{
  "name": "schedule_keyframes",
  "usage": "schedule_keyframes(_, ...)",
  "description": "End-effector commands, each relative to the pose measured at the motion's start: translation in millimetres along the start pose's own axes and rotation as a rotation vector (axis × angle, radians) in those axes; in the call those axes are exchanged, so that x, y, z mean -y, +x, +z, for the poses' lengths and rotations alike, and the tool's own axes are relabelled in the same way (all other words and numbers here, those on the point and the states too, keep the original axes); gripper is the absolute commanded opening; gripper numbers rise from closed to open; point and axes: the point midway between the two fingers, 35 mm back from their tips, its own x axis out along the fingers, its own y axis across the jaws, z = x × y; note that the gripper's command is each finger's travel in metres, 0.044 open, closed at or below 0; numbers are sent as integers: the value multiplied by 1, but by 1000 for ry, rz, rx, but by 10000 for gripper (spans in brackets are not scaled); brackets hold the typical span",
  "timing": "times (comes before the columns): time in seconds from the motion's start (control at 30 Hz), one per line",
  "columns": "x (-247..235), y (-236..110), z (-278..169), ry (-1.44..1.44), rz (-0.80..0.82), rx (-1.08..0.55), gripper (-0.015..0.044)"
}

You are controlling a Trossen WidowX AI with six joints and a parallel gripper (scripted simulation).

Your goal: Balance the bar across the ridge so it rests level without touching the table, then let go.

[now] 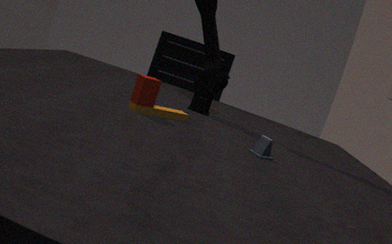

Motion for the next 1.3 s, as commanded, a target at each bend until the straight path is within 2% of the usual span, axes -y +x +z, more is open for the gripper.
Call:
schedule_keyframes(0.0,25,4,0,-144,-78,-20,315)
schedule_keyframes(0.57,133,1,10,-682,-394,-185,315)
schedule_keyframes(0.87,190,-15,19,-957,-546,-350,315)
schedule_keyframes(1.27,260,-53,39,-1258,-723,-632,315)
